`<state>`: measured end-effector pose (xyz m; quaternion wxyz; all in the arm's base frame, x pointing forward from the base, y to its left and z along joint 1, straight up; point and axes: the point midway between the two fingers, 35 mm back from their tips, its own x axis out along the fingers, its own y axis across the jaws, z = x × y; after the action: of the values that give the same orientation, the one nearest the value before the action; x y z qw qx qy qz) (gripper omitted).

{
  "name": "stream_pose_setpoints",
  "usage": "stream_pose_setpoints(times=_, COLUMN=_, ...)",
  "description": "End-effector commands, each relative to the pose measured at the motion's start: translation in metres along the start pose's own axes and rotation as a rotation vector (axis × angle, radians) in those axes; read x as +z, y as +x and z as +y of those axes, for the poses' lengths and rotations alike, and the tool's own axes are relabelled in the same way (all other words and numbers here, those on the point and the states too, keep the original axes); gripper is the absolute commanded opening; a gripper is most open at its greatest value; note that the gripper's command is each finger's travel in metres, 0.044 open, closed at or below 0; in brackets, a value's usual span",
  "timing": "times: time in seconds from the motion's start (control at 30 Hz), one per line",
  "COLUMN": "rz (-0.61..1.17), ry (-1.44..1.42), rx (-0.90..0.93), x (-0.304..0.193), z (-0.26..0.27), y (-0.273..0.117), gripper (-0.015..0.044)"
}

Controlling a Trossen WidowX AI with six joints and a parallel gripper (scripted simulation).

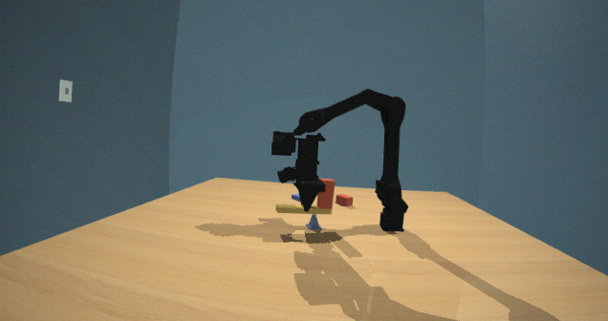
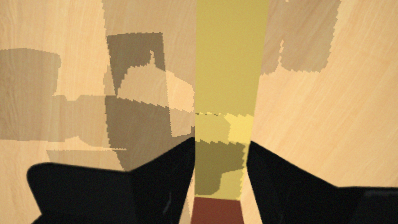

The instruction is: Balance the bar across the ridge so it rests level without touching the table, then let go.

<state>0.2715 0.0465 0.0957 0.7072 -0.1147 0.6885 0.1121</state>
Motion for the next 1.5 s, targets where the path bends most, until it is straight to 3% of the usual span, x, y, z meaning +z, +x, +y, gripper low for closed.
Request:
stream_pose_setpoints(times=0.0, rz=-0.001, ry=0.004, rx=0.004, x=0.0, z=0.0006, y=0.0007, gripper=0.0)
stream_pose_setpoints(times=1.47, rz=-0.001, ry=0.004, rx=0.004, x=-0.0002, z=0.0006, y=0.0043, gripper=0.0)
